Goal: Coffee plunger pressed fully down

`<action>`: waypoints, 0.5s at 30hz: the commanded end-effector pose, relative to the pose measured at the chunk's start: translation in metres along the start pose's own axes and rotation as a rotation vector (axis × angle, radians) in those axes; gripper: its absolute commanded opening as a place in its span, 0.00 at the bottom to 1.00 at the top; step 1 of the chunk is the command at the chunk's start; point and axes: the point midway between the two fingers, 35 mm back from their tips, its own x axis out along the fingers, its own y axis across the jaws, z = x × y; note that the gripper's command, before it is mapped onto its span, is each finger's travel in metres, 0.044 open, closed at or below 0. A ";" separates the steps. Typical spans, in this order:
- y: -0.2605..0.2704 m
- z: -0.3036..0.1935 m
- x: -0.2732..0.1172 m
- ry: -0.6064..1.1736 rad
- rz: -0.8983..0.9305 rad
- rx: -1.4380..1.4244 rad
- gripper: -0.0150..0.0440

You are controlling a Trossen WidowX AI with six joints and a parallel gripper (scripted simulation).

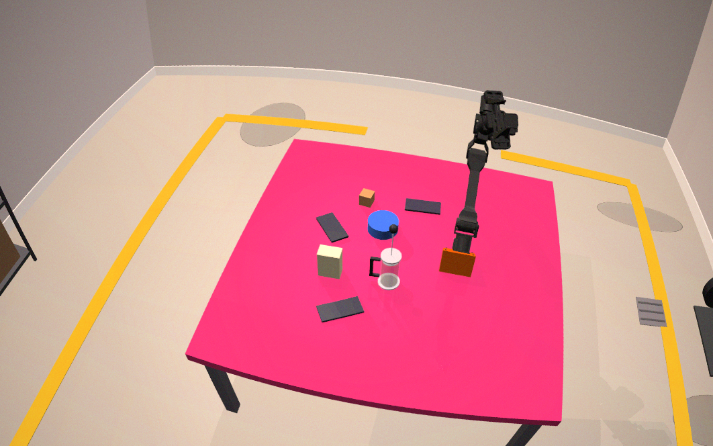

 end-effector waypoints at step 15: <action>0.133 -0.153 -0.045 0.796 0.172 0.683 1.00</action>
